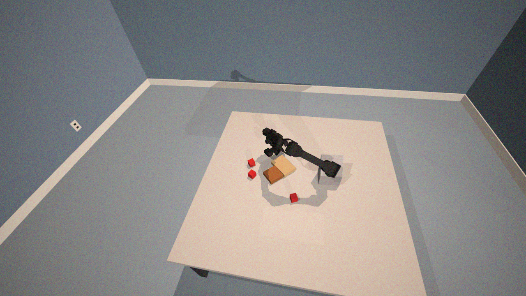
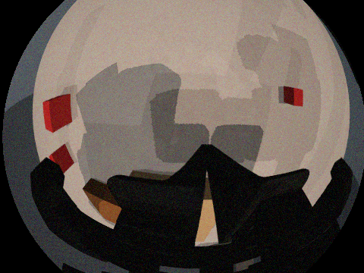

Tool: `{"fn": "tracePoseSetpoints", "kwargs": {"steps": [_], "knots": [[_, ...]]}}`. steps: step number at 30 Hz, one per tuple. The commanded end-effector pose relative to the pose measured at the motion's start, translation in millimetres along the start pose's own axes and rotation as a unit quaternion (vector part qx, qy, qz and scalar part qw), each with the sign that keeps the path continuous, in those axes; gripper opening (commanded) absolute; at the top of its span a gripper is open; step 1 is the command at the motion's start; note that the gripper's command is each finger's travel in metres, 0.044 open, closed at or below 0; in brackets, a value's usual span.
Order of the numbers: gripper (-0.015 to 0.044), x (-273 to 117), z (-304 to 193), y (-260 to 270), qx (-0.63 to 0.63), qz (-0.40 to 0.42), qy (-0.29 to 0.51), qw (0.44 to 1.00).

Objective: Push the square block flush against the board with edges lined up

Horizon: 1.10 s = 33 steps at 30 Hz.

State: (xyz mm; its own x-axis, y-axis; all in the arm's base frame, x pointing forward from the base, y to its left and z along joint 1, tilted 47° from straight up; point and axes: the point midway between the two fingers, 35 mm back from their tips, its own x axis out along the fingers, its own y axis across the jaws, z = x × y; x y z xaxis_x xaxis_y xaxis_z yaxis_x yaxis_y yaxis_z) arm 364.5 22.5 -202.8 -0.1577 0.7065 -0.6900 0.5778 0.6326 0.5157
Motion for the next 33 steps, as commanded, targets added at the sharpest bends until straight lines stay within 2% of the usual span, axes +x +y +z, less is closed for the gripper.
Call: {"fn": "tracePoseSetpoints", "kwargs": {"steps": [1, 8, 10, 13, 19, 33], "knots": [[0.0000, 1, 7, -1, -0.002, -0.002, 0.000, 1.000], [0.0000, 1, 16, 0, -0.002, -0.002, -0.001, 1.000], [0.0000, -12, 13, 0, 0.000, -0.001, -0.001, 1.000], [0.0000, -52, 13, 0, -0.002, -0.003, -0.001, 1.000], [0.0000, -55, 12, 0, -0.005, -0.003, -0.001, 1.000], [0.0000, -60, -33, -12, -0.230, -0.003, 0.000, 0.973]]}}
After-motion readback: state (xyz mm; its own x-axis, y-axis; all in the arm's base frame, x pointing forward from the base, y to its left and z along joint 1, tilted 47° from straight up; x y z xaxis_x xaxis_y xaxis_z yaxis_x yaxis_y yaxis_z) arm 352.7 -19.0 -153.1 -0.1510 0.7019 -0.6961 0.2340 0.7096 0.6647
